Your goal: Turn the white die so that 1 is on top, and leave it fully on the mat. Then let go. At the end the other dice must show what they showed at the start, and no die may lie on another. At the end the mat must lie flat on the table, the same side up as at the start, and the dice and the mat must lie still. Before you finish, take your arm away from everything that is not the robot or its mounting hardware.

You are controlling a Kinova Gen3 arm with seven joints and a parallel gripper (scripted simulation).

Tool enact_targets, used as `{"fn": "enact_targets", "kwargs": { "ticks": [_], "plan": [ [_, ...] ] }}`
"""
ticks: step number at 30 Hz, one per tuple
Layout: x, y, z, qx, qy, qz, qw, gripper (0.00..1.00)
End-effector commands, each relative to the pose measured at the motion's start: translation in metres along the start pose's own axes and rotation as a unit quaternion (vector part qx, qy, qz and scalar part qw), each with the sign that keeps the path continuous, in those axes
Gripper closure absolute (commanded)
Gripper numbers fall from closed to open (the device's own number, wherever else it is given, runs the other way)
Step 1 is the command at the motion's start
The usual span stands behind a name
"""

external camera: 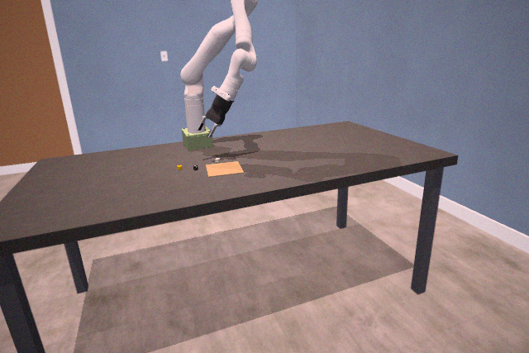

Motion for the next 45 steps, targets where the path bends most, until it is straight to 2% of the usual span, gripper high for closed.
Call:
{"fn": "enact_targets", "kwargs": {
  "ticks": [1, 6, 7, 10, 12, 17, 24, 27, 35, 45],
  "plan": [
    [-0.009, -0.014, 0.015, -0.052, -0.012, -0.037, 0.998, 0.00],
    [-0.022, -0.027, 0.025, -0.147, -0.059, -0.107, 0.982, 0.00],
    [-0.022, -0.027, 0.025, -0.147, -0.059, -0.107, 0.981, 0.00],
    [-0.027, -0.036, 0.031, -0.200, -0.085, -0.137, 0.966, 0.00],
    [-0.027, -0.036, 0.031, -0.200, -0.085, -0.137, 0.966, 0.00],
    [-0.032, -0.054, 0.042, -0.276, -0.122, -0.170, 0.938, 0.00],
    [-0.037, -0.074, 0.056, -0.351, -0.157, -0.191, 0.903, 0.00],
    [-0.039, -0.080, 0.060, -0.372, -0.167, -0.196, 0.892, 0.00],
    [-0.040, -0.087, 0.066, -0.393, -0.176, -0.199, 0.880, 0.00],
    [-0.040, -0.088, 0.067, -0.398, -0.178, -0.200, 0.877, 0.00]
  ]
}}
Point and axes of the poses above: the point where the finger pads meet when closed, its own x axis back along the fingers, its own z axis across the jaws, y = z × x, the point moved 4 cm from there along x, back along the fingers, and after that the axes turned 1 degree about -x, right-handed, at the moved point
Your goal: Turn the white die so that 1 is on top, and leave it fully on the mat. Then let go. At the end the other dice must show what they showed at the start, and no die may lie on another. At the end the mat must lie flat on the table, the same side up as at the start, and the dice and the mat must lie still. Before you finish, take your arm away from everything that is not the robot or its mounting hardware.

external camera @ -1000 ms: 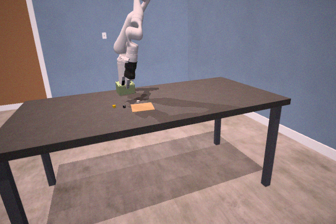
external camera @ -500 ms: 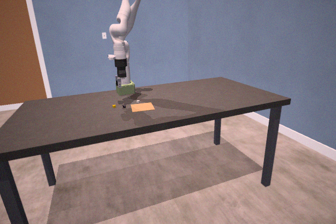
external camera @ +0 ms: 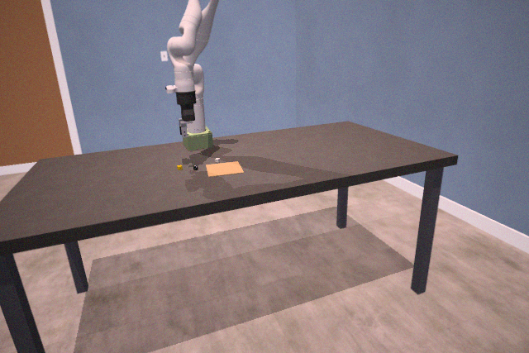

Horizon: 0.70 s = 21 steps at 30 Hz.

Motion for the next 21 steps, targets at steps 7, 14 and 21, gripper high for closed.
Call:
{"fn": "enact_targets", "kwargs": {
  "ticks": [7, 14, 21],
  "plan": [
    [0.0003, -0.0003, -0.0002, -0.001, -0.001, 0.000, 1.000, 0.00],
    [-0.0008, -0.0003, -0.0003, -0.001, -0.001, 0.000, 1.000, 0.00],
    [-0.0076, -0.0003, -0.0003, -0.001, -0.001, 0.000, 1.000, 0.00]
  ]
}}
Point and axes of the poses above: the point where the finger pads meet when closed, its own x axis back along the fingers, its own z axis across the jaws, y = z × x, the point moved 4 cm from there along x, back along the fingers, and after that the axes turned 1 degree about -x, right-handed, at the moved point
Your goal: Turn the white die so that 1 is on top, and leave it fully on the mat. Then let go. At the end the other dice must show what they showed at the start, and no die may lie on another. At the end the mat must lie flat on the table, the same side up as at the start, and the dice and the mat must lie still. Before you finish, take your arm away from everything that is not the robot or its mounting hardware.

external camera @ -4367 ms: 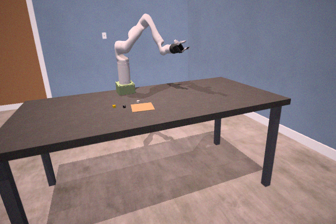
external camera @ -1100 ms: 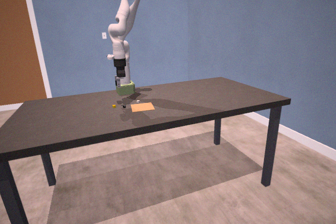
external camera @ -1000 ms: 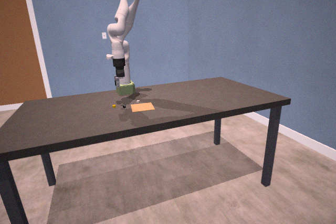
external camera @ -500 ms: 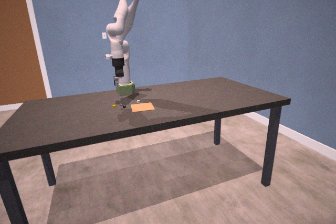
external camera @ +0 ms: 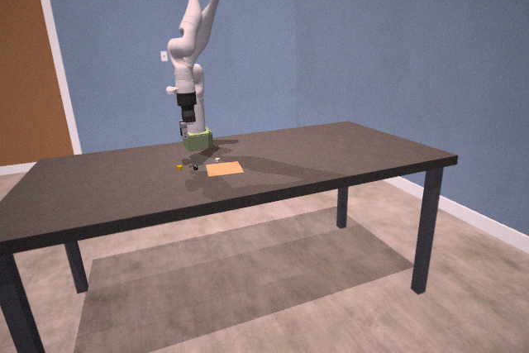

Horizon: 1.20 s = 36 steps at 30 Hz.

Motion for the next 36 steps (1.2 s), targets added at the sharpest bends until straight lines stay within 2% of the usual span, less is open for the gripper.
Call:
{"fn": "enact_targets", "kwargs": {
  "ticks": [1, 12, 14, 25, 29, 36],
  "plan": [
    [-0.005, -0.002, 0.001, -0.002, 0.002, 0.001, 1.000, 0.00],
    [-0.047, -0.002, 0.001, -0.002, 0.002, 0.001, 1.000, 0.00],
    [-0.047, -0.002, 0.001, -0.002, 0.002, 0.001, 1.000, 0.00],
    [-0.092, -0.002, 0.001, -0.002, 0.002, 0.001, 1.000, 0.00],
    [-0.102, -0.002, 0.001, -0.002, 0.002, 0.001, 1.000, 0.00],
    [-0.108, -0.002, 0.001, -0.002, 0.002, 0.001, 1.000, 0.00]
  ]
}}
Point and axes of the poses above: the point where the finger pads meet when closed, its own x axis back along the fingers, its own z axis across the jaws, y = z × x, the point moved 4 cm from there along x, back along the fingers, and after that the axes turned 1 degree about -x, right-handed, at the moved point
